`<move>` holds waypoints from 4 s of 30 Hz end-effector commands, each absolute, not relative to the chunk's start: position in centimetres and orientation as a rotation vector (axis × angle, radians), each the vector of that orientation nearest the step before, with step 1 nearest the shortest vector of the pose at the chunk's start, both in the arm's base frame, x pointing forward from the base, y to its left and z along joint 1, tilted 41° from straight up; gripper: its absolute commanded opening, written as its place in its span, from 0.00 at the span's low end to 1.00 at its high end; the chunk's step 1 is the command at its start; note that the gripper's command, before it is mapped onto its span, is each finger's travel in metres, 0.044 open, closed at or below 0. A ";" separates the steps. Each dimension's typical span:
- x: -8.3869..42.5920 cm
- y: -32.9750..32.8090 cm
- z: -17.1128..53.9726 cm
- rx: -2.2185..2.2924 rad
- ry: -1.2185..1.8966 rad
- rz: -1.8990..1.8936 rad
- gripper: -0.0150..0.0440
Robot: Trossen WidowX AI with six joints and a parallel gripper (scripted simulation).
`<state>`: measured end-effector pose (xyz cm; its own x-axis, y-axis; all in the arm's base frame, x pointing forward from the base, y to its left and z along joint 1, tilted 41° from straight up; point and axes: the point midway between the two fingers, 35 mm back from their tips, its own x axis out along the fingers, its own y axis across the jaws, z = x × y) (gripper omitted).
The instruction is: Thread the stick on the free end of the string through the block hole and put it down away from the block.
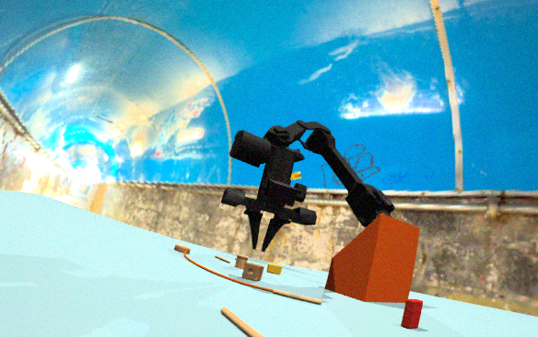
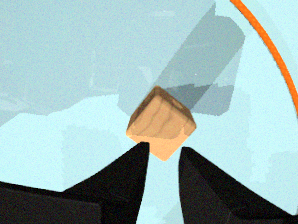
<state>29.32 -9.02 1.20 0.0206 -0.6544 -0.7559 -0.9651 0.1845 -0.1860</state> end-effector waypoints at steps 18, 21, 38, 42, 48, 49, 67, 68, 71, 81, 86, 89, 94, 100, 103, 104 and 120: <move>30.2 -5.2 -1.9 -1.869 1.649 0.996 0.48; 30.2 -1.8 -4.8 -2.129 1.525 1.433 0.61; 30.0 -0.3 -6.1 -2.241 1.440 1.647 0.78; 30.0 -0.3 -6.1 -2.241 1.440 1.647 0.60; 30.0 -0.3 -6.1 -2.241 1.440 1.647 0.46; 30.0 -0.3 -6.1 -2.241 1.440 1.647 0.46; 30.2 -1.5 -7.6 -2.241 1.439 1.647 0.46; 30.2 -1.6 -7.7 -2.241 1.439 1.647 0.46; 30.2 -1.9 -8.1 -2.241 1.439 1.647 0.46; 30.2 -3.0 -9.3 -2.242 1.441 1.647 0.46; 30.2 -3.6 -9.9 -2.242 1.442 1.647 0.46; 30.1 -3.9 -10.3 -2.242 1.442 1.647 0.46; 30.1 -4.3 -10.6 -2.243 1.444 1.647 0.46; 30.1 -4.1 -10.6 -2.237 1.441 1.644 0.28; 30.1 -4.1 -10.6 -2.237 1.441 1.644 0.25; 30.1 -4.1 -10.6 -2.237 1.441 1.644 0.25; 30.2 -3.2 -9.6 -2.237 1.439 1.644 0.25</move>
<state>29.98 -3.70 -9.97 0.0151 -0.6552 -0.7553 -0.6629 -0.5721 0.4830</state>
